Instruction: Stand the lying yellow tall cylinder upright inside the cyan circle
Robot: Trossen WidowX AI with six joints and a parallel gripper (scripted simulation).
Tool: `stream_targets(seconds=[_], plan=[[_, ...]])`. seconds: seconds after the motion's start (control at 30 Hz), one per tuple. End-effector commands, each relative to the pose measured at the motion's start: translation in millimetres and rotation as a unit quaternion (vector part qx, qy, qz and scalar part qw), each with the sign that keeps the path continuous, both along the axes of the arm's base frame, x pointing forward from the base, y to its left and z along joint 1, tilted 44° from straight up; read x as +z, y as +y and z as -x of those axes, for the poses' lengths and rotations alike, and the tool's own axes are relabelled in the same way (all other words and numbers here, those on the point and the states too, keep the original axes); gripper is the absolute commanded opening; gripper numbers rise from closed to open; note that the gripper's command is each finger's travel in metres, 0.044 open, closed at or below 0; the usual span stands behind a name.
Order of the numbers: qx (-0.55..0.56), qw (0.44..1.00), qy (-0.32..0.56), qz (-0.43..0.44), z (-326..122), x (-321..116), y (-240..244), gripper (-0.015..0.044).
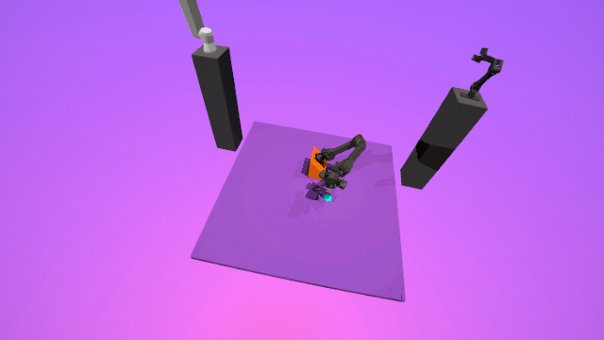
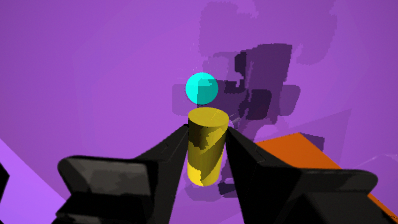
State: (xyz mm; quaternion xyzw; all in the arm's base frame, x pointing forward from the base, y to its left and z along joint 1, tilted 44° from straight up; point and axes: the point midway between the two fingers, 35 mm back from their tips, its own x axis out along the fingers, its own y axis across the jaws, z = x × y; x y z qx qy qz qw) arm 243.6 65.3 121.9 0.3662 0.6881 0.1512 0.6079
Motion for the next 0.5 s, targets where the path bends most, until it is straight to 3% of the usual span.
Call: stream_targets(seconds=[0.0,0.47], plan=[[-0.008,1.000,0.008,-0.002,1,3,3,0.0105],[0.001,0.999,0.011,0.044,8,-8,6,0.0105]])
